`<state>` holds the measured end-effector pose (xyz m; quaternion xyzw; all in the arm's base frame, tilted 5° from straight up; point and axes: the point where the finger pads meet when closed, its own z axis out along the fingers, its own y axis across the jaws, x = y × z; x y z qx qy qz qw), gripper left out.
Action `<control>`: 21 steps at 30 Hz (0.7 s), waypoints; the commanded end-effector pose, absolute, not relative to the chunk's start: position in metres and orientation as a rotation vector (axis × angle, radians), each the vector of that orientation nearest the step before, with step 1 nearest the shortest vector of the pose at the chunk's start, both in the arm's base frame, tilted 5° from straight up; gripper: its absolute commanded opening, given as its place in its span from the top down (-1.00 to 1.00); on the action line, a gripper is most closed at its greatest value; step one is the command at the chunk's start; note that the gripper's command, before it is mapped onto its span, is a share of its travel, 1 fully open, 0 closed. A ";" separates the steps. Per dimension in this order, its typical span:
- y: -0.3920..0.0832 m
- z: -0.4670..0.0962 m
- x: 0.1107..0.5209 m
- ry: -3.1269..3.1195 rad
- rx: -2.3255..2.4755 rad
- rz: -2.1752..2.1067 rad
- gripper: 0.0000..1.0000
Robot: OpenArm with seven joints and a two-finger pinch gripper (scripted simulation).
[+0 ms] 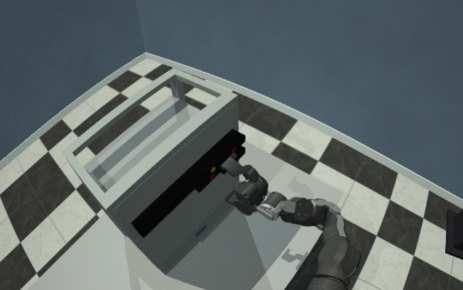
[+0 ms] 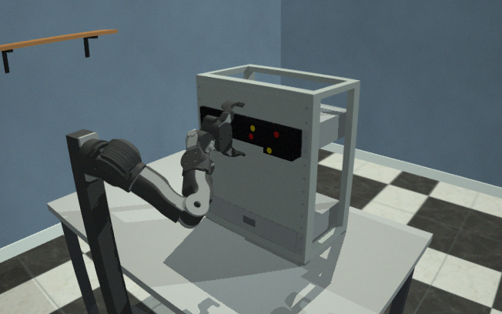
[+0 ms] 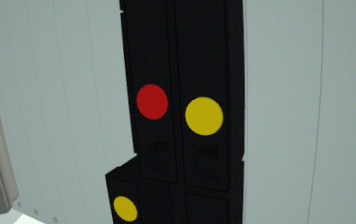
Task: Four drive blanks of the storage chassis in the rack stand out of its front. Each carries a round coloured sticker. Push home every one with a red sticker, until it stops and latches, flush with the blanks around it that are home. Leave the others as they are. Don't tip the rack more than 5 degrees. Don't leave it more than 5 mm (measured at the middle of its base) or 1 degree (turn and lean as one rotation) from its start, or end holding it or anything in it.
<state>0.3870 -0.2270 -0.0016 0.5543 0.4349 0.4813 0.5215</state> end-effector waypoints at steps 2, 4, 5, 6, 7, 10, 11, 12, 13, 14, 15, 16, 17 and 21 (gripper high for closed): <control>-0.227 -0.001 0.387 1.042 1.332 1.152 -1.00; -0.227 -0.001 0.387 1.042 1.332 1.152 -1.00; -0.227 -0.001 0.387 1.042 1.332 1.152 -1.00; -0.227 -0.001 0.387 1.042 1.332 1.152 -1.00; -0.227 -0.001 0.387 1.042 1.332 1.152 -1.00; -0.227 -0.001 0.387 1.042 1.332 1.152 -1.00; -0.227 -0.001 0.387 1.042 1.332 1.152 -1.00; -0.227 -0.001 0.387 1.042 1.332 1.152 -1.00; -0.227 -0.001 0.387 1.042 1.332 1.152 -1.00; -0.227 -0.001 0.387 1.042 1.332 1.152 -1.00; -0.227 -0.001 0.387 1.042 1.331 1.153 -1.00; -0.227 -0.001 0.387 1.042 1.331 1.153 -1.00; -0.227 -0.001 0.387 1.042 1.331 1.153 -1.00; -0.229 -0.001 0.384 1.042 1.329 1.155 -1.00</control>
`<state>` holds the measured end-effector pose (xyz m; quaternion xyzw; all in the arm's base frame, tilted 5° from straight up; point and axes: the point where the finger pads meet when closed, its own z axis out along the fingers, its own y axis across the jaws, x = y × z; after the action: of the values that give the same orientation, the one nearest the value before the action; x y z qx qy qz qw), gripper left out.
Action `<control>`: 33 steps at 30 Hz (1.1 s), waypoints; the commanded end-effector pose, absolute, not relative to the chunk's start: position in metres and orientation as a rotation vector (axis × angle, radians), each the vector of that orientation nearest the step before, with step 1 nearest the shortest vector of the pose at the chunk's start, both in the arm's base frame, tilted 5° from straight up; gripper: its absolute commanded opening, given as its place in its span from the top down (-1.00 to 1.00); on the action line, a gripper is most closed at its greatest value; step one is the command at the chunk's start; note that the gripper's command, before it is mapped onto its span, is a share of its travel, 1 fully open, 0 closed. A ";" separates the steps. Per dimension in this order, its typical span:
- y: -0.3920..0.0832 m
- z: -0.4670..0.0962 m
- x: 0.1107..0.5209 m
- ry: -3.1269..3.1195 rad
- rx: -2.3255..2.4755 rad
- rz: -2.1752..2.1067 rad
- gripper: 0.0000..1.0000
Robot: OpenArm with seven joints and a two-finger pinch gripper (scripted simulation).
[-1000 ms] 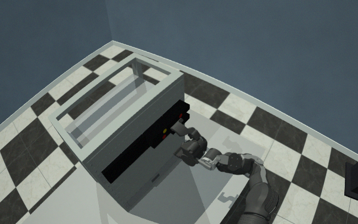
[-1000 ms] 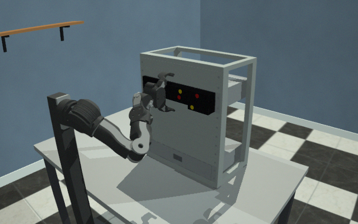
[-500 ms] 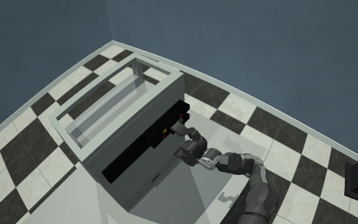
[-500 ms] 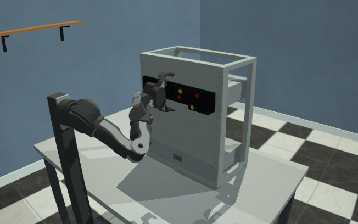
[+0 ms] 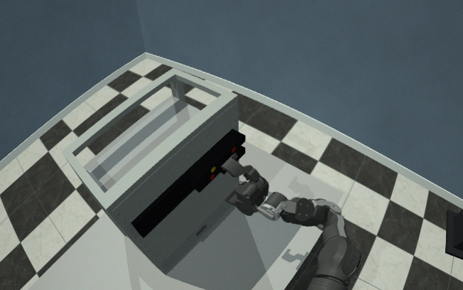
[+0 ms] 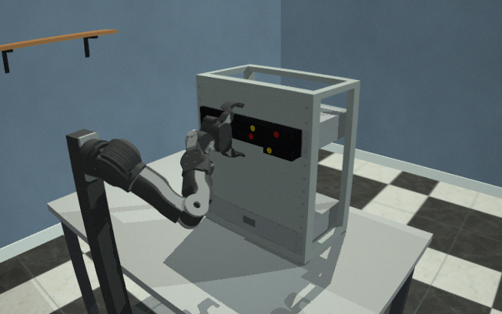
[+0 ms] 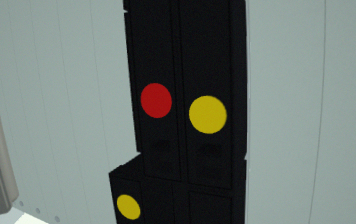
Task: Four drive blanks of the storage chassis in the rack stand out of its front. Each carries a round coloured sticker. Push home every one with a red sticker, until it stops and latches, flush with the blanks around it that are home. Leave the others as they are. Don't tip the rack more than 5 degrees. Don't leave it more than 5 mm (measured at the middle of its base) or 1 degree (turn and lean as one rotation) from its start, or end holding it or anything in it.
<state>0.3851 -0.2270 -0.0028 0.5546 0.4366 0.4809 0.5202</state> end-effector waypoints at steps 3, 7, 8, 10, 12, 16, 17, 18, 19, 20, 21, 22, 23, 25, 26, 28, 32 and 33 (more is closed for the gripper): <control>-0.233 -0.001 0.379 1.042 1.329 1.154 -1.00; -0.243 0.000 0.369 1.042 1.329 1.154 -1.00; -0.246 0.000 0.367 1.042 1.329 1.154 -1.00; -0.251 0.000 0.361 1.042 1.329 1.154 -1.00; -0.257 0.001 0.355 1.042 1.329 1.154 -1.00; -0.263 0.001 0.349 1.042 1.329 1.154 -1.00; -0.266 0.001 0.346 1.042 1.329 1.154 -1.00; -0.268 0.001 0.343 1.042 1.329 1.154 -1.00; -0.271 0.001 0.340 1.042 1.329 1.153 -1.00; -0.273 0.001 0.337 1.042 1.328 1.153 -1.00; -0.276 0.001 0.335 1.041 1.329 1.153 -1.00; -0.278 0.003 0.333 1.039 1.327 1.155 -1.00; -0.280 0.003 0.330 1.038 1.325 1.156 -1.00; -0.284 0.003 0.327 1.038 1.326 1.155 -1.00; -0.285 0.003 0.326 1.038 1.327 1.155 -1.00; -0.287 0.003 0.324 1.038 1.326 1.155 -1.00; -0.287 0.003 0.323 1.040 1.327 1.155 -1.00; -0.287 0.003 0.323 1.039 1.327 1.155 -1.00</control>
<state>0.3239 -0.2874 0.0013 0.5556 0.4340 0.4806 0.5215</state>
